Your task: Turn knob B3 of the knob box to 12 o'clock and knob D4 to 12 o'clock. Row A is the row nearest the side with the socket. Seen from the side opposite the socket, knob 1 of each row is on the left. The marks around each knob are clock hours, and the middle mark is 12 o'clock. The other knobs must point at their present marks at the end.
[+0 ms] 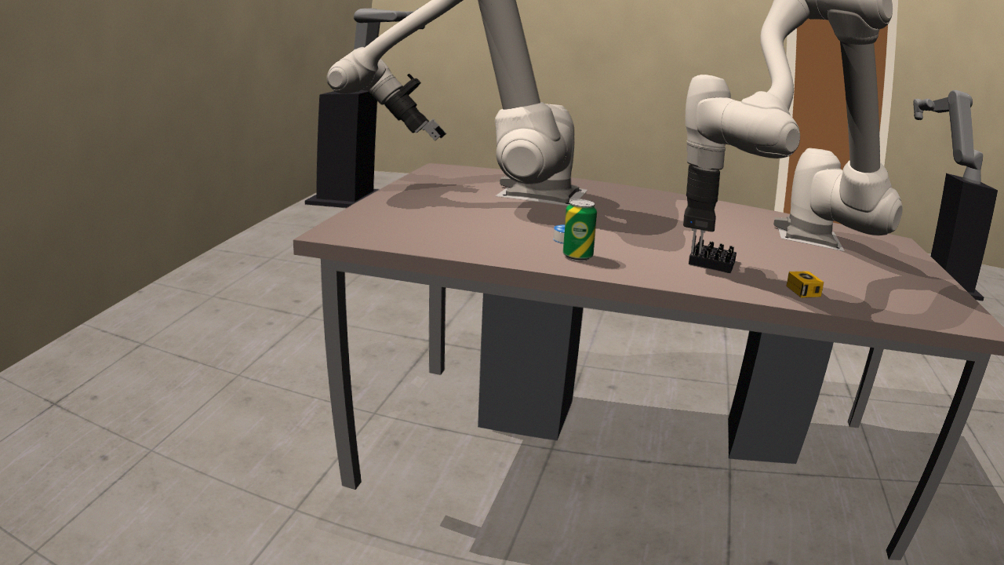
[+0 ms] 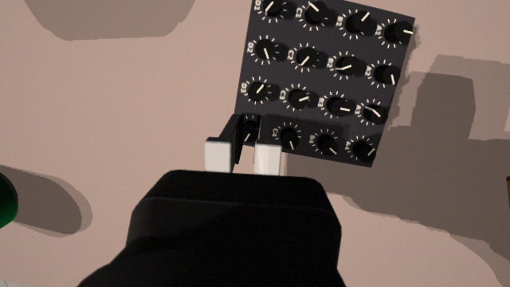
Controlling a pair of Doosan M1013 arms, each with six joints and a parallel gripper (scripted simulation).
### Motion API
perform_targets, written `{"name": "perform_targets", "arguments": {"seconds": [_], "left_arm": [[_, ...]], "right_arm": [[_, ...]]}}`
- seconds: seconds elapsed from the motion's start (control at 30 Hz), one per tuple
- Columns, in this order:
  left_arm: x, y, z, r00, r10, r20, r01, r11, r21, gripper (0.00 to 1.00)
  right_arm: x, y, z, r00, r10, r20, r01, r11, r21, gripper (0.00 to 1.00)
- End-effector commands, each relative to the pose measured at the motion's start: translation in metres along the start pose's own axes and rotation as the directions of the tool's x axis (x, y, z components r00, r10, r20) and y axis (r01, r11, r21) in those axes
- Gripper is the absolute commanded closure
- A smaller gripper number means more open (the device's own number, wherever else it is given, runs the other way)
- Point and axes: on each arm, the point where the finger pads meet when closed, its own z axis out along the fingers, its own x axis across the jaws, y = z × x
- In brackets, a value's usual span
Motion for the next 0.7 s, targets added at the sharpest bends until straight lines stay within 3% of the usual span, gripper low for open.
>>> {"name": "perform_targets", "arguments": {"seconds": [0.0,0.33,0.67], "left_arm": [[0.0013,-0.0007,0.0005,0.998,-0.069,0.003,0.069,0.998,-0.001,0.7],[0.0011,-0.0009,0.0006,0.974,-0.227,0.002,0.227,0.974,-0.001,0.7],[0.0013,-0.0004,-0.0001,0.889,-0.458,0.003,0.458,0.889,-0.002,0.7]], "right_arm": [[0.0012,0.0005,0.0012,1.0,-0.005,-0.011,0.005,1.0,-0.007,0.0],[0.0012,0.0005,0.0012,1.0,-0.005,-0.011,0.005,1.0,-0.007,0.0],[0.0012,0.0005,0.0012,1.0,-0.005,-0.011,0.005,1.0,-0.007,0.0]]}}
